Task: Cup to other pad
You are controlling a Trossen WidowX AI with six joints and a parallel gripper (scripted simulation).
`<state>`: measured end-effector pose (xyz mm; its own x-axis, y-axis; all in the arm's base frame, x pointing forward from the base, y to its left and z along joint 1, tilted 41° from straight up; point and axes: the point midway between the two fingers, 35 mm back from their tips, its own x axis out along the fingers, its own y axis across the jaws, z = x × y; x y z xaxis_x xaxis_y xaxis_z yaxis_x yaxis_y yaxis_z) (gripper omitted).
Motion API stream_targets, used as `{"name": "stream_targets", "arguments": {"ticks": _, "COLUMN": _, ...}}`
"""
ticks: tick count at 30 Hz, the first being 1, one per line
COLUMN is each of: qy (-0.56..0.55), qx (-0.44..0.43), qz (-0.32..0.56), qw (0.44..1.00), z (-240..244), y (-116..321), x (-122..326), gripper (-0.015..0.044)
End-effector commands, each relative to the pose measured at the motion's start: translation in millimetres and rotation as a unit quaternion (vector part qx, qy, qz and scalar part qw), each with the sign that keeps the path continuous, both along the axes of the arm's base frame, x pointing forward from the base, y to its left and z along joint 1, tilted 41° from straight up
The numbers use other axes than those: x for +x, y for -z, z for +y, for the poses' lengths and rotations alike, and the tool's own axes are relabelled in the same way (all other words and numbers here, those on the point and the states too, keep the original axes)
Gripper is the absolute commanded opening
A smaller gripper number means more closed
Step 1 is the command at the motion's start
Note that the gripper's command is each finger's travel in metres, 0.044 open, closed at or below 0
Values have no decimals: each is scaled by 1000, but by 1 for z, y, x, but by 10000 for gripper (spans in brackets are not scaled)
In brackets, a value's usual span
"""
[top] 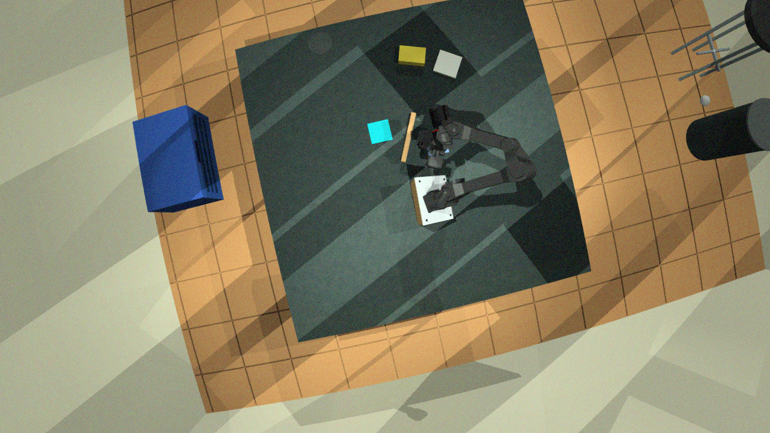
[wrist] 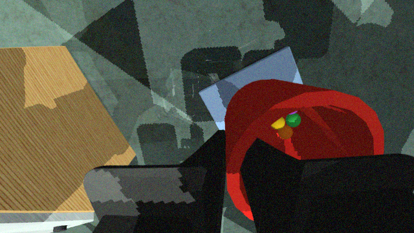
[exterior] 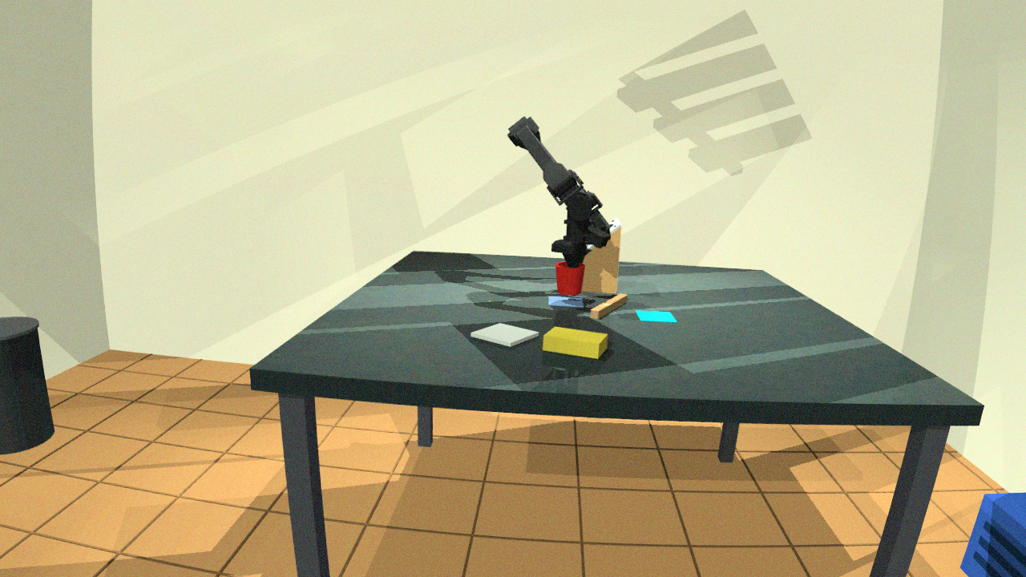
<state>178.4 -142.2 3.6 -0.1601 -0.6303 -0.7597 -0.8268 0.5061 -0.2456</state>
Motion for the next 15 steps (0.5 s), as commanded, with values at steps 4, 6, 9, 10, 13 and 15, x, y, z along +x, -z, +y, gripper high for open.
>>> {"name": "stream_targets", "arguments": {"ticks": 4, "qy": 0, "qx": -4, "qz": -3, "qw": 1000, "z": 13, "y": -14, "x": 3, "gripper": 0}}
{"name": "stream_targets", "arguments": {"ticks": 6, "qy": 0, "qx": -4, "qz": -3, "qw": 1000, "z": 14, "y": -14, "x": 3, "gripper": 0}}
{"name": "stream_targets", "arguments": {"ticks": 9, "qy": 0, "qx": -4, "qz": -3, "qw": 1000, "z": 15, "y": -14, "x": 3, "gripper": 0}}
{"name": "stream_targets", "arguments": {"ticks": 10, "qy": 0, "qx": -4, "qz": -3, "qw": 1000, "z": 15, "y": -14, "x": 3, "gripper": 0}}
{"name": "stream_targets", "arguments": {"ticks": 13, "qy": -1, "qx": -2, "qz": -1, "qw": 1000, "z": 14, "y": -12, "x": 2, "gripper": 0}}
{"name": "stream_targets", "arguments": {"ticks": 15, "qy": -1, "qx": -2, "qz": -1, "qw": 1000, "z": 14, "y": -12, "x": 2, "gripper": 0}}
